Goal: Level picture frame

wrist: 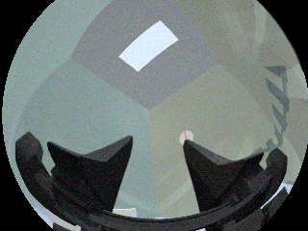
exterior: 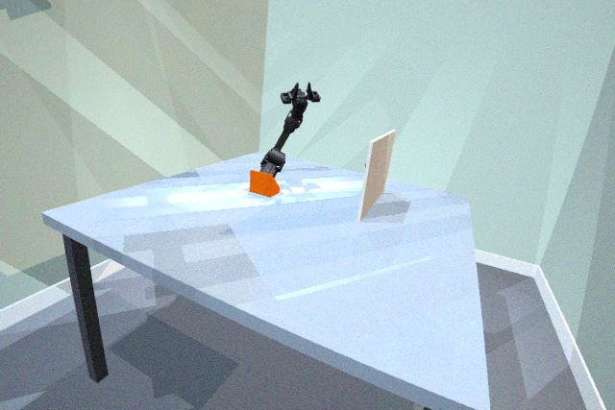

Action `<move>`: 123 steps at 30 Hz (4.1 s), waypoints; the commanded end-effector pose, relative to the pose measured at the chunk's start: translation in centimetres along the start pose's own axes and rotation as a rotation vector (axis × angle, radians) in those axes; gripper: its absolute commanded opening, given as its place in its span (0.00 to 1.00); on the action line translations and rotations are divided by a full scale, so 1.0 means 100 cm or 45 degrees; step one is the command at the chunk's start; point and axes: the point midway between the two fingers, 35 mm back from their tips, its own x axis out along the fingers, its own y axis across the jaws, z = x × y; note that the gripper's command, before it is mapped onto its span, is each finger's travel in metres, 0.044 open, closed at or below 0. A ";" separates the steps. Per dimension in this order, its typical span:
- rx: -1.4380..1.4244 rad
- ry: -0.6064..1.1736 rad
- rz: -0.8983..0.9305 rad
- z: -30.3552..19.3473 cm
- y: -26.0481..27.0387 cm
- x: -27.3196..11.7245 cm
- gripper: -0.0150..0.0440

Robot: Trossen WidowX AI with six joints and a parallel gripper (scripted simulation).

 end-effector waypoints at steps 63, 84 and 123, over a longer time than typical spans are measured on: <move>2.334 1.822 -0.508 -0.259 0.037 -0.078 0.69; 2.334 1.822 -0.508 -0.259 0.037 -0.078 0.69; 2.334 1.822 -0.508 -0.259 0.037 -0.078 0.69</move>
